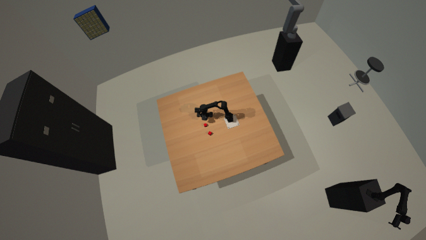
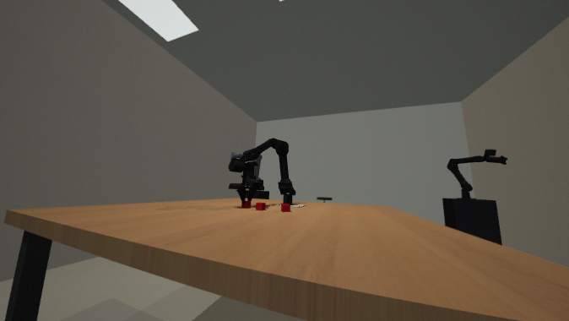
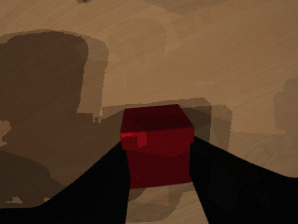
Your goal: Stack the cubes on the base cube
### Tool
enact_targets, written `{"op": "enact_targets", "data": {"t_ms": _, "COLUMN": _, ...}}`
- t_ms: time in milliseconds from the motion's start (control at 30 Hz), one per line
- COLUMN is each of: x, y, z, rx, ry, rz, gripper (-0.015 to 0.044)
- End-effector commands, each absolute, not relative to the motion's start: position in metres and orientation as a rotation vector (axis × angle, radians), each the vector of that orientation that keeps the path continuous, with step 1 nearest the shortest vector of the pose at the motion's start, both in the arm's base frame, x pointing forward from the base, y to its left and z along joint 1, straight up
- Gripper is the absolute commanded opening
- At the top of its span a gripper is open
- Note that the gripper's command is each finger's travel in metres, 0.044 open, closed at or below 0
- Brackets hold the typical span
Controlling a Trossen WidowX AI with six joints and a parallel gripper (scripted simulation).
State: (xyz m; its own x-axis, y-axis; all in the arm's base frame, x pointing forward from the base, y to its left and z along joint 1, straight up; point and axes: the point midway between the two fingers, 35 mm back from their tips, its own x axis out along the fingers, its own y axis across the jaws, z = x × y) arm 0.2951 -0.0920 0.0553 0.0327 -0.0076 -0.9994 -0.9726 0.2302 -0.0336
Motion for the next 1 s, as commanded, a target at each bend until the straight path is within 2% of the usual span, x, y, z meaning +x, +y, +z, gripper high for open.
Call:
{"op": "enact_targets", "data": {"t_ms": 0, "x": 0.294, "y": -0.092, "z": 0.053, "rx": -1.049, "ry": 1.297, "rz": 1.012, "gripper": 0.0105}}
{"op": "enact_targets", "data": {"t_ms": 967, "x": 0.297, "y": -0.093, "z": 0.139, "rx": -1.05, "ry": 1.296, "rz": 1.012, "gripper": 0.0105}}
